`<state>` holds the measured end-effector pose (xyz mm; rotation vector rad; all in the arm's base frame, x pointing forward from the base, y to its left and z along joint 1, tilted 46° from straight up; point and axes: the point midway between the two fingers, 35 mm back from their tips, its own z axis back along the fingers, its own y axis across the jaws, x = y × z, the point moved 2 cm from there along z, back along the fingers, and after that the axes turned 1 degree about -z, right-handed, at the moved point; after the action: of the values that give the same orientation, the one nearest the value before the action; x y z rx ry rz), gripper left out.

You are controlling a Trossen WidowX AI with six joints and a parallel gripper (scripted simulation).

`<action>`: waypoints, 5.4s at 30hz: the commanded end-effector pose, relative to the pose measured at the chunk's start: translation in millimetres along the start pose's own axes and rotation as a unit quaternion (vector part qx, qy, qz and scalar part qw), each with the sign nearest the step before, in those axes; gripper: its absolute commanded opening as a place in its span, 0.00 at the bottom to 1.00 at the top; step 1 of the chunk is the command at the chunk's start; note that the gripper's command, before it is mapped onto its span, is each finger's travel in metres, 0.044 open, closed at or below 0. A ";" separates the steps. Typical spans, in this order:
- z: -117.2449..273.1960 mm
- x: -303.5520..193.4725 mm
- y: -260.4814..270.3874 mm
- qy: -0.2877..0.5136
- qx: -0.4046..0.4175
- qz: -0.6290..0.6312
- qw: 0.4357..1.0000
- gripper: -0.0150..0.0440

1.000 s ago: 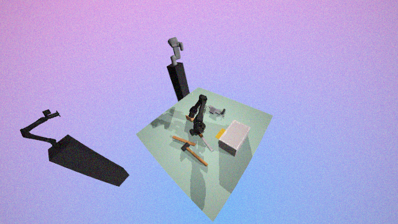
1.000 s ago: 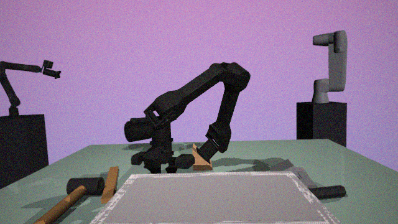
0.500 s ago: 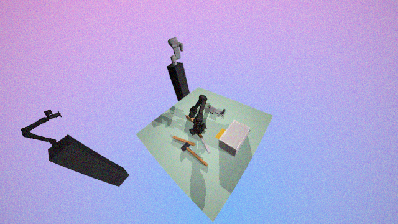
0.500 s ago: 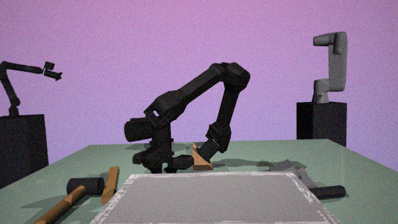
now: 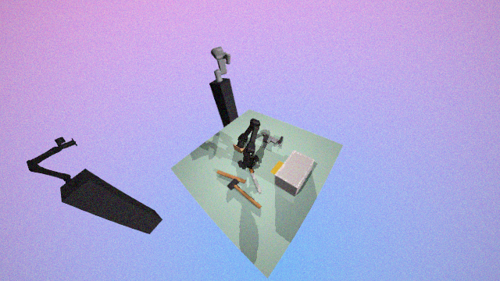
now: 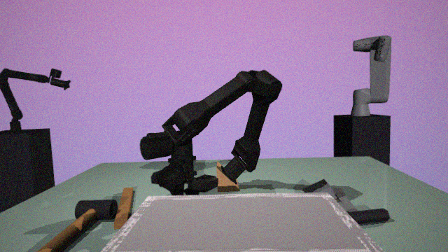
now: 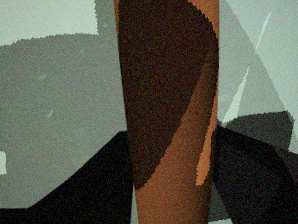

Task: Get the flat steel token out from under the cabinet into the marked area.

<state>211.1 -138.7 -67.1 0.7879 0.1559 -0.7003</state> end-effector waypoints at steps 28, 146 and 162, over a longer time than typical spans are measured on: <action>1.0 -8.0 38.6 -0.001 0.001 -0.021 1.000 0.25; 0.9 -59.9 136.8 0.001 0.003 -0.022 1.000 0.25; 1.0 -71.4 150.9 0.001 0.004 -0.022 1.000 0.25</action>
<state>250.8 -30.1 45.7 0.7903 0.1838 -0.7449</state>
